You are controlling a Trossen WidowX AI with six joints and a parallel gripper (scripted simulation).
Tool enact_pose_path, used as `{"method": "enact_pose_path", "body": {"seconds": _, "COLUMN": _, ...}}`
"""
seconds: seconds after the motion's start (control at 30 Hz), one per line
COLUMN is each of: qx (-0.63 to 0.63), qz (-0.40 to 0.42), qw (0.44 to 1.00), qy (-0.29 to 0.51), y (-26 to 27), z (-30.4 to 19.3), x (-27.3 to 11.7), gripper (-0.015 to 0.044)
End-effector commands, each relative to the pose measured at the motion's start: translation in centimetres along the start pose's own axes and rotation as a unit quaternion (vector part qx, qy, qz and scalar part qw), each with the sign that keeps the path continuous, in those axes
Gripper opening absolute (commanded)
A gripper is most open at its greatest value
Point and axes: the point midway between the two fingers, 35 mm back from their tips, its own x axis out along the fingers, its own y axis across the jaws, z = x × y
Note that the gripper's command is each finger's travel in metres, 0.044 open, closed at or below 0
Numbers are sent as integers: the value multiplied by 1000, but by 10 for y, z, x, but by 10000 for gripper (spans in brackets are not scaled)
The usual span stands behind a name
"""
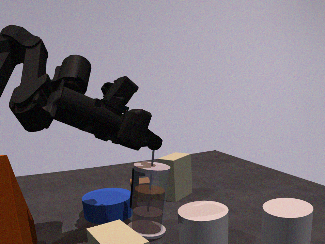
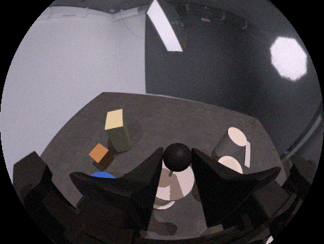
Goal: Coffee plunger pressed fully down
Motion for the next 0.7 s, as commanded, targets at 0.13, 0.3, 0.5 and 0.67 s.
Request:
{"method": "enact_pose_path", "body": {"seconds": 0.13, "qx": 16, "qz": 6, "qw": 999, "qy": 28, "y": 1, "z": -16, "x": 8, "gripper": 120}}
{"method": "enact_pose_path", "body": {"seconds": 0.3, "qx": 16, "qz": 6, "qw": 999, "qy": 28, "y": 0, "z": -15, "x": 9, "gripper": 120}}
{"method": "enact_pose_path", "body": {"seconds": 0.5, "qx": 16, "qz": 6, "qw": 999, "qy": 28, "y": 0, "z": -14, "x": 10, "gripper": 120}}
{"method": "enact_pose_path", "body": {"seconds": 0.67, "qx": 16, "qz": 6, "qw": 999, "qy": 28, "y": -1, "z": -13, "x": 11, "gripper": 120}}
